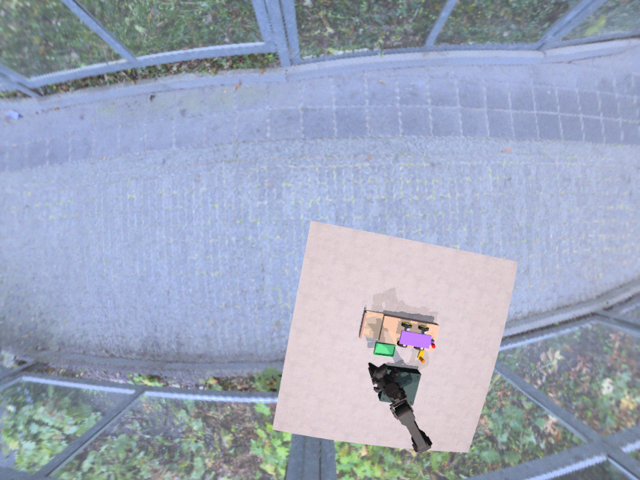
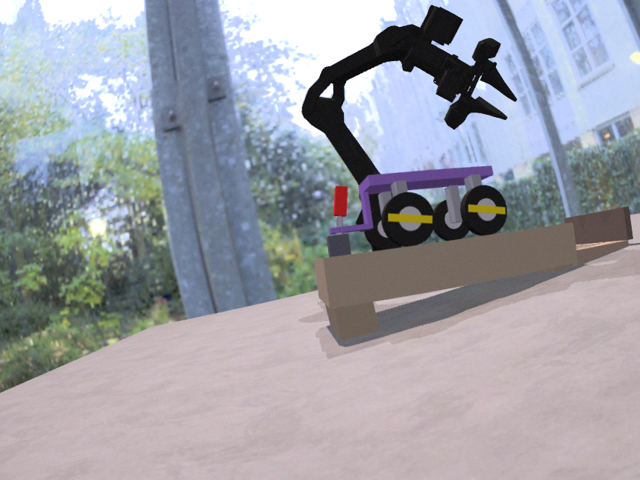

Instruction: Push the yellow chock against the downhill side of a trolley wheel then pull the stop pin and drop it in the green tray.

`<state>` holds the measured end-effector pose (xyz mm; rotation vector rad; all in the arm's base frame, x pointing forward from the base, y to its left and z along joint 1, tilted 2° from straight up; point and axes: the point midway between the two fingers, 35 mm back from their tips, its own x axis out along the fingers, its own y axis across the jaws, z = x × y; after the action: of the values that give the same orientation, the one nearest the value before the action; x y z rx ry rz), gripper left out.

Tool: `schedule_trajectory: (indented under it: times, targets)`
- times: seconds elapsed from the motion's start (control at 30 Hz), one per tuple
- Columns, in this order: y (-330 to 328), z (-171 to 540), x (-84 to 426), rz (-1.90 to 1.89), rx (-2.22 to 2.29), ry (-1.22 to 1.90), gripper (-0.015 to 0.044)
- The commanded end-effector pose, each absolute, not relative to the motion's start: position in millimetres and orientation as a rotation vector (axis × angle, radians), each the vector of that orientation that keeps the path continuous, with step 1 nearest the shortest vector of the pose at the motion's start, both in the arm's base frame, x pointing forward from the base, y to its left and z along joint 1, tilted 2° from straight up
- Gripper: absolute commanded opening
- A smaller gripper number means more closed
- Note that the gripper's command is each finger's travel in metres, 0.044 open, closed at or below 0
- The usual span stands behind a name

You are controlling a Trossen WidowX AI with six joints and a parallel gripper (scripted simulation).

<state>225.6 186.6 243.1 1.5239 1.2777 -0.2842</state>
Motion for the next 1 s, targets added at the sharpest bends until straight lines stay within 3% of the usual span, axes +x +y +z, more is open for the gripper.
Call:
schedule_trajectory:
  times: [0.0, 0.5, 0.97]
  targets:
    - [165.7, 229.8, 238.4, -0.355, 1.506, 1.229, 0.019]
    - [61.3, 192.2, 274.6, -0.641, 1.444, 1.045, 0.019]
    - [-40.8, 155.7, 260.6, -0.953, 1.399, 0.976, 0.019]
